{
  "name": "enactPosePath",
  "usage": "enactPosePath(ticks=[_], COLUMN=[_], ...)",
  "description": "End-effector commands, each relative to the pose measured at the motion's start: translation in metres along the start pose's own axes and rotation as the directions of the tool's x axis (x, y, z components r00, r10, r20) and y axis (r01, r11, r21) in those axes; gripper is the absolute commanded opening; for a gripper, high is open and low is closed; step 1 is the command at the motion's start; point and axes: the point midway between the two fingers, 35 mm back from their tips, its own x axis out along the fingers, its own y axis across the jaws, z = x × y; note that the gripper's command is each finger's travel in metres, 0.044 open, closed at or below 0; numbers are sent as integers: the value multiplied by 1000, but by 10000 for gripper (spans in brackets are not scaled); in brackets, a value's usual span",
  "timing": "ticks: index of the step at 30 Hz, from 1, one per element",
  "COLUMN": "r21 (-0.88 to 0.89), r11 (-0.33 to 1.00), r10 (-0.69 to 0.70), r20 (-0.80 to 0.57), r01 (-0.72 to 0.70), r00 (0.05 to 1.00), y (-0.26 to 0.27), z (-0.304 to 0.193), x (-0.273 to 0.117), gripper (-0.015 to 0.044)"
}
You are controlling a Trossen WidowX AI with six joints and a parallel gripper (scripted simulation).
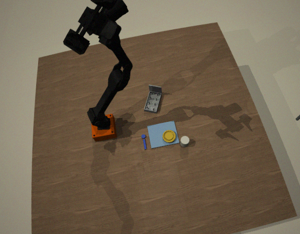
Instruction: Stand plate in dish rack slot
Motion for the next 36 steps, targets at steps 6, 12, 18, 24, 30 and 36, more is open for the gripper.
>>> enactPosePath(ticks=[6,12,18,24,30,36], r21=[151,344,516,662,771,841], r11=[988,937,849,729,584,416], r10=[18,52,92,135,178,215], r20=[4,22,58,113,185,278], r01=[-19,-56,-109,-176,-255,-345], r00=[1000,998,994,984,967,936], y=[23,59,99,141,182,221], z=[-22,-43,-53,-51,-37,-10], x=[3,11,22,35,48,61], gripper=[400,400,400,400,400,400])
